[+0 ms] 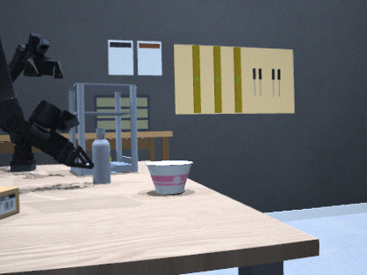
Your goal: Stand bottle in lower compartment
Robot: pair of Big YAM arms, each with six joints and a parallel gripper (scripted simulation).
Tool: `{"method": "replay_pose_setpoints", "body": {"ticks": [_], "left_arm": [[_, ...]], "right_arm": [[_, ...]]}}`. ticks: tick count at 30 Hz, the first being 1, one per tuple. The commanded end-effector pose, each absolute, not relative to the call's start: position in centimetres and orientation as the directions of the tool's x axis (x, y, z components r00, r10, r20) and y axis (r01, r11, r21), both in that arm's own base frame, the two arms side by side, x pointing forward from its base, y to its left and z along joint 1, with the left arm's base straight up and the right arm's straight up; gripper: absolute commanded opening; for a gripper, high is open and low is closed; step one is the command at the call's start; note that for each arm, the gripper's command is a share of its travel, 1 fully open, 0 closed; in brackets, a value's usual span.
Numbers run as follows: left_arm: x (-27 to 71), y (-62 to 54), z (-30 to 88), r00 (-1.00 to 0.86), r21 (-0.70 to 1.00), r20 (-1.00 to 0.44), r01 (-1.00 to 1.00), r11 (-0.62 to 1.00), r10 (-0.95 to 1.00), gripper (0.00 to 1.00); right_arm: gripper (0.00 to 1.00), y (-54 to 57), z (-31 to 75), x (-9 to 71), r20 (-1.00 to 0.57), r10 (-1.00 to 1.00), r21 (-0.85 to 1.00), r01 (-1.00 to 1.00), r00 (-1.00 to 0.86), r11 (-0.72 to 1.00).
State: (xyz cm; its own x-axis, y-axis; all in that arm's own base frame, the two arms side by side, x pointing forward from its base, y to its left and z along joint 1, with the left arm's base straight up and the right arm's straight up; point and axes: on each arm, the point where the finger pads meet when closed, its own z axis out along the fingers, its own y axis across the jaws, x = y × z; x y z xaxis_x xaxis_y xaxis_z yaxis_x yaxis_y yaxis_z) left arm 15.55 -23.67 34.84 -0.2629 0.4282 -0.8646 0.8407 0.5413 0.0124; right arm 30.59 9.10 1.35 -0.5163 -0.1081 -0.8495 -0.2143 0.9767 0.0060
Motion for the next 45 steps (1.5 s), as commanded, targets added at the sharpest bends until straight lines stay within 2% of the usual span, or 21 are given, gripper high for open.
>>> {"method": "replay_pose_setpoints", "body": {"ticks": [1, 6, 12, 18, 33, 35, 37, 45], "left_arm": [[15.7, -24.1, 36.9, -0.248, 0.002, -0.890, 0.838, 0.545, 0.384, 1.00], [15.7, -24.1, 36.9, -0.248, 0.002, -0.890, 0.838, 0.545, 0.384, 1.00], [15.7, -24.1, 36.9, -0.248, 0.002, -0.890, 0.838, 0.545, 0.384, 1.00], [15.7, -24.1, 36.9, -0.248, 0.002, -0.890, 0.838, 0.545, 0.384, 1.00], [15.7, -24.1, 36.9, -0.248, 0.002, -0.890, 0.838, 0.545, 0.384, 1.00], [15.7, -24.1, 36.9, -0.248, 0.002, -0.890, 0.838, 0.545, 0.384, 1.00], [15.7, -24.1, 36.9, -0.248, 0.002, -0.890, 0.838, 0.545, 0.384, 1.00], [15.7, -24.1, 36.9, -0.248, 0.002, -0.890, 0.838, 0.545, 0.384, 1.00]], "right_arm": [[0.93, 10.3, 2.2, 33.8, -0.880, -0.112, -0.006, -0.225, -0.461, 0.974], [0.93, 10.2, 0.8, 35.9, -0.880, -0.108, -0.005, -0.217, -0.463, 0.976], [0.87, 10.3, 1.0, 36.2, -0.879, -0.105, -0.001, -0.219, -0.465, 0.976], [0.86, 10.5, 1.1, 36.0, -0.879, -0.103, 0.001, -0.218, -0.466, 0.976], [0.54, 10.0, 0.2, 35.4, -0.870, -0.104, 0.001, -0.212, -0.482, 0.977], [0.54, 10.0, 0.2, 35.4, -0.870, -0.104, 0.001, -0.212, -0.482, 0.977], [0.50, 10.0, 0.2, 35.4, -0.870, -0.104, 0.001, -0.212, -0.482, 0.977], [0.51, 10.3, 3.2, 36.0, -0.878, -0.100, 0.003, -0.214, -0.468, 0.977]]}}
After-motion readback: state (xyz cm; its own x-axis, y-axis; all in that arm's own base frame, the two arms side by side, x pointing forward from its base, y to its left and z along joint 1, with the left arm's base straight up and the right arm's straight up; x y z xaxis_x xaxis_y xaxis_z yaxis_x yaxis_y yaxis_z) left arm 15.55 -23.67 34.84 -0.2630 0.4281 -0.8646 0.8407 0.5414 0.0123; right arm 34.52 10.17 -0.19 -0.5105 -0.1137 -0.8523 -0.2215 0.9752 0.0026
